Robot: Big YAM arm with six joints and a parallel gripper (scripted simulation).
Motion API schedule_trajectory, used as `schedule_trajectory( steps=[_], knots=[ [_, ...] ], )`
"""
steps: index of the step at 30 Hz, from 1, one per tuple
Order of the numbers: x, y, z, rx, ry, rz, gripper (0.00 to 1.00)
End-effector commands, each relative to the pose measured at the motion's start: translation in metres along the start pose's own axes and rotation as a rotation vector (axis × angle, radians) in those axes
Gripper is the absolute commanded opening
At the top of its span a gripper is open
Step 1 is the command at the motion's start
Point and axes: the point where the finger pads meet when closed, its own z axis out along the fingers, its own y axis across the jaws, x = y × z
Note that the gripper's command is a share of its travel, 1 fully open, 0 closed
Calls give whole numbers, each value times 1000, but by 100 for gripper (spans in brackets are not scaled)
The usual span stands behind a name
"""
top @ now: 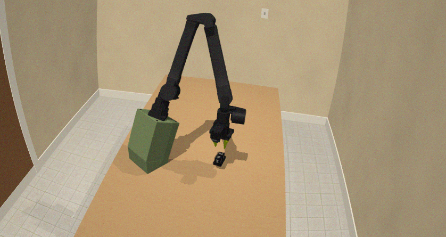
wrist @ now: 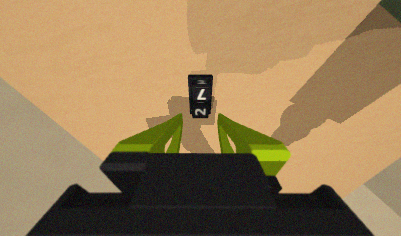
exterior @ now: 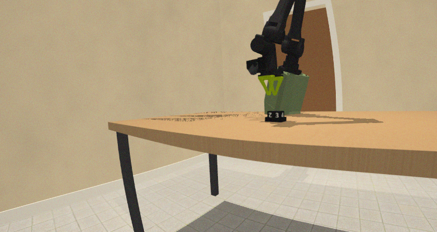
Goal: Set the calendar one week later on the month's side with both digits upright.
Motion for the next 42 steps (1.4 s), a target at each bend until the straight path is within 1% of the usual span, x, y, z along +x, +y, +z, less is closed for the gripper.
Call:
schedule_trajectory(
  steps=[1, 5, 6, 8, 31, 36, 42],
  knots=[
    [-1, 14, -18, -34, 1, -12, 44],
    [-1, 16, -20, -37, 1, -13, 44],
    [-1, 16, -20, -37, 1, -13, 100],
    [-1, 18, -20, -45, 2, -16, 100],
    [-1, 17, -22, -41, 1, -13, 100],
    [0, 21, -34, -46, 3, -17, 100],
    [1, 22, -62, -50, 2, -19, 100]
  ],
)
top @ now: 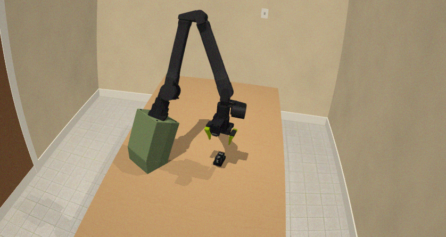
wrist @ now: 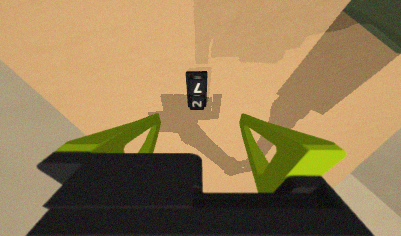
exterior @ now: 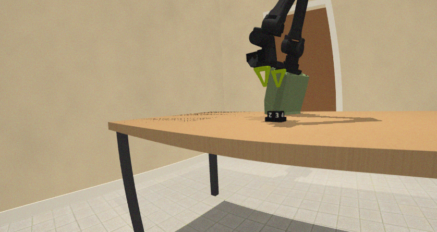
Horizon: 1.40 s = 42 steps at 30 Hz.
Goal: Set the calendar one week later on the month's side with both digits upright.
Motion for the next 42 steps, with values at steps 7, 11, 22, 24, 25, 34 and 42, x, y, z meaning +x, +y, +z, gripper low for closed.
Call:
schedule_trajectory(
  steps=[7, 11, 22, 24, 25, 34, 42],
  knots=[
    [3, 27, -56, -70, 3, -24, 100],
    [3, 27, -71, -72, 2, -25, 100],
    [1, 27, -73, -68, 0, -23, 100],
    [1, 26, -73, -68, 1, -20, 100],
    [1, 26, -73, -68, 0, -20, 100],
    [1, 26, -73, -68, 0, -20, 100],
    [1, 26, -73, -68, 0, -20, 100]
  ],
)
